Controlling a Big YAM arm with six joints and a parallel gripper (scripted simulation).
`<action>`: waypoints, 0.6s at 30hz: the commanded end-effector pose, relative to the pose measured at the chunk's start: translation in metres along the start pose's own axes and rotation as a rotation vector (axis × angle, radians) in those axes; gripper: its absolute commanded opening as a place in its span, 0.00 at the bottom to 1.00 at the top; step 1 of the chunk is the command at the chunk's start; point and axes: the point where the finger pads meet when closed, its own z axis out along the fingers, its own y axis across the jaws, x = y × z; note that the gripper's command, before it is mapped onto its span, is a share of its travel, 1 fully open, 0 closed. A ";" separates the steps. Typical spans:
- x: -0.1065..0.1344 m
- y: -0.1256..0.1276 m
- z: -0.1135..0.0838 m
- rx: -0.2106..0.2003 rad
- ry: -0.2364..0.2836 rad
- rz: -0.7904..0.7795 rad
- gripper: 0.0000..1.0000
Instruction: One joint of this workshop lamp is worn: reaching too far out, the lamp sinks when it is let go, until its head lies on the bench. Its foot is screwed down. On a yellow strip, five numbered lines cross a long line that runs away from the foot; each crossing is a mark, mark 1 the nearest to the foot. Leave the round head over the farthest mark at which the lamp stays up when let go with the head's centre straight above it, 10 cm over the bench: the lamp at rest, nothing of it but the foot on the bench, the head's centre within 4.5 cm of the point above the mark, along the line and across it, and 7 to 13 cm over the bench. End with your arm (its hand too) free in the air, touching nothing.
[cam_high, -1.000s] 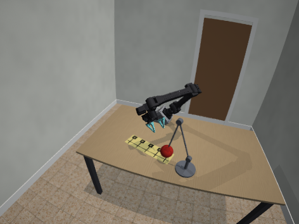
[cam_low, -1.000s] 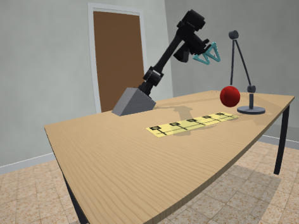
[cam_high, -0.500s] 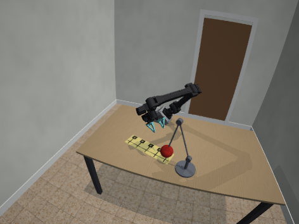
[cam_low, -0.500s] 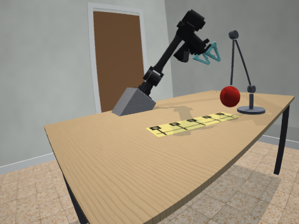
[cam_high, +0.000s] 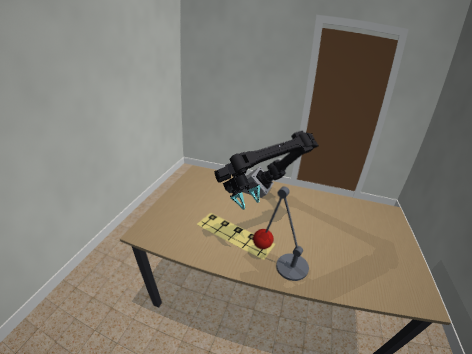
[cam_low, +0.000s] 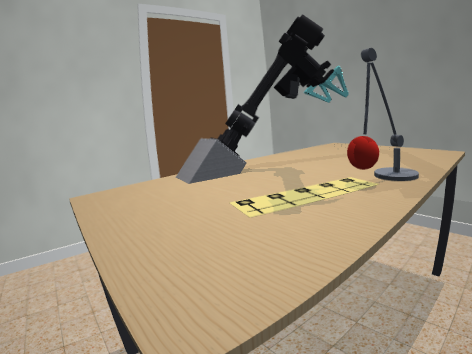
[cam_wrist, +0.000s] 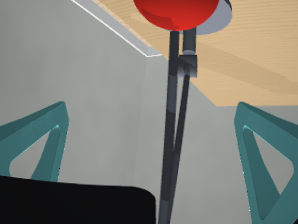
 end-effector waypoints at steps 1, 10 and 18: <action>0.017 0.007 -0.013 0.102 0.061 -0.038 1.00; 0.024 0.009 -0.018 0.028 0.019 -0.017 1.00; 0.024 0.009 -0.017 0.011 0.009 -0.010 1.00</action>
